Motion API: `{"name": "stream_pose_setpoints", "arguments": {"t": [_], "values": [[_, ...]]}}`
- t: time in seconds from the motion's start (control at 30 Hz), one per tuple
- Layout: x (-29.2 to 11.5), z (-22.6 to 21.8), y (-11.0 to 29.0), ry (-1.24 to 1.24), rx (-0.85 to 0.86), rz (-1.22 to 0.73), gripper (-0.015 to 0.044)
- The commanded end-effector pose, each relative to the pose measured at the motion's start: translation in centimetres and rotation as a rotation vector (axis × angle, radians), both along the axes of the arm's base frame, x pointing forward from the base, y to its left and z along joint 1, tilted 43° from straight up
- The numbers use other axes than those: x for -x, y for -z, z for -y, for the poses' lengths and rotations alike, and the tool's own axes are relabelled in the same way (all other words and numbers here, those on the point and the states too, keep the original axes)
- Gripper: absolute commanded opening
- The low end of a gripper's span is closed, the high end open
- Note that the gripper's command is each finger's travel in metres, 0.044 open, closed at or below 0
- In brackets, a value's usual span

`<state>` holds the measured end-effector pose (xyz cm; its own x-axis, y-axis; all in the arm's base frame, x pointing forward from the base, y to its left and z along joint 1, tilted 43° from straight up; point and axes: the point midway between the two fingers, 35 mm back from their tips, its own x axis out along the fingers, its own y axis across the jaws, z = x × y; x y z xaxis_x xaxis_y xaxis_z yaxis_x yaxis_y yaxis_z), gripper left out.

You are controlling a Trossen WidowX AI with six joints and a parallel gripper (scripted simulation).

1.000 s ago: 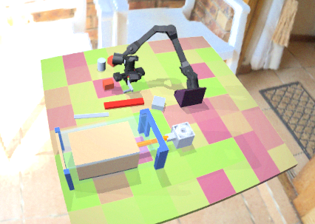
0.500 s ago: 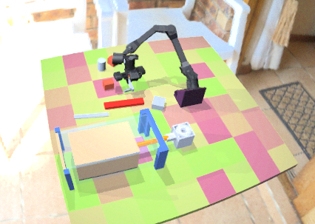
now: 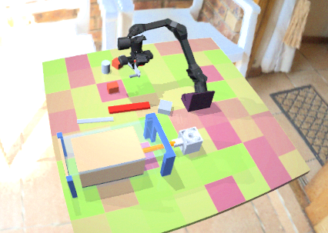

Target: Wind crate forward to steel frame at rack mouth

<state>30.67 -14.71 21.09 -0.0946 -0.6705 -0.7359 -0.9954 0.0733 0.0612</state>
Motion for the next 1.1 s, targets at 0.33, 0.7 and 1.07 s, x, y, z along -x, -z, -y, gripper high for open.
{"name": "stream_pose_setpoints", "arguments": {"t": [0.33,0.7,1.07], "values": [[0.2,-0.5,-1.1,0.008,0.008,0.014,0.0000],[-1.5,-3.3,1.5,0.043,-0.010,0.061,0.0000],[-3.8,-10.4,6.9,0.159,-0.061,0.174,0.0000]]}}
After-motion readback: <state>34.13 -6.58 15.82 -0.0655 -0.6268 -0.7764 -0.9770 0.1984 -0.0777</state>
